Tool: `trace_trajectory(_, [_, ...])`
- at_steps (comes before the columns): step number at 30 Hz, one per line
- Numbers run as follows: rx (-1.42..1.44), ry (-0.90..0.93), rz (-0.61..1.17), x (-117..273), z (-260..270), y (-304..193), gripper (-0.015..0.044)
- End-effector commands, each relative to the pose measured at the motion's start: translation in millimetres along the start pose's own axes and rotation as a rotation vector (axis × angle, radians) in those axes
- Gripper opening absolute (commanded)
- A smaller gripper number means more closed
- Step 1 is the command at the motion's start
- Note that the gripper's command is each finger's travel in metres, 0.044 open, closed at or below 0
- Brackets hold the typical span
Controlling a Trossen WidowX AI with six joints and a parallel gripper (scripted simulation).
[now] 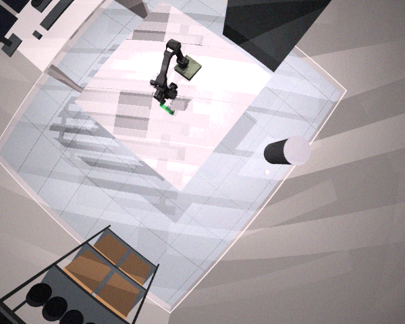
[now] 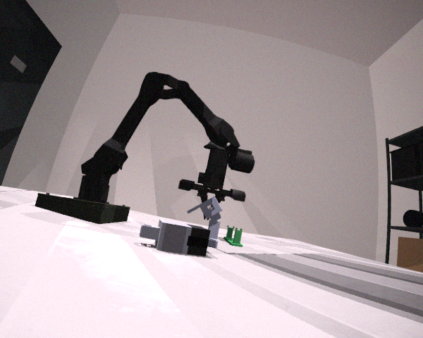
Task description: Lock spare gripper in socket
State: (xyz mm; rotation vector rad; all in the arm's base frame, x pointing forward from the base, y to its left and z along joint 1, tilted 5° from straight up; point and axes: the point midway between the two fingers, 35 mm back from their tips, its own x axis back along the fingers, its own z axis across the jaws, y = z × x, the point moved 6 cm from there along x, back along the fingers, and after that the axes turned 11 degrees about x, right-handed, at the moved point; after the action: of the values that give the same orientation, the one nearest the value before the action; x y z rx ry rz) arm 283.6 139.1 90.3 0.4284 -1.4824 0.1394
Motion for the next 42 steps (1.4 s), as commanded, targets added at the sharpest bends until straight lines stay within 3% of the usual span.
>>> trace_trajectory(1, [0.004,-0.007,-0.045,1,0,1,0.0000])
trace_trajectory(42, [-0.003,0.017,-0.063,5,-8,26,0.0000])
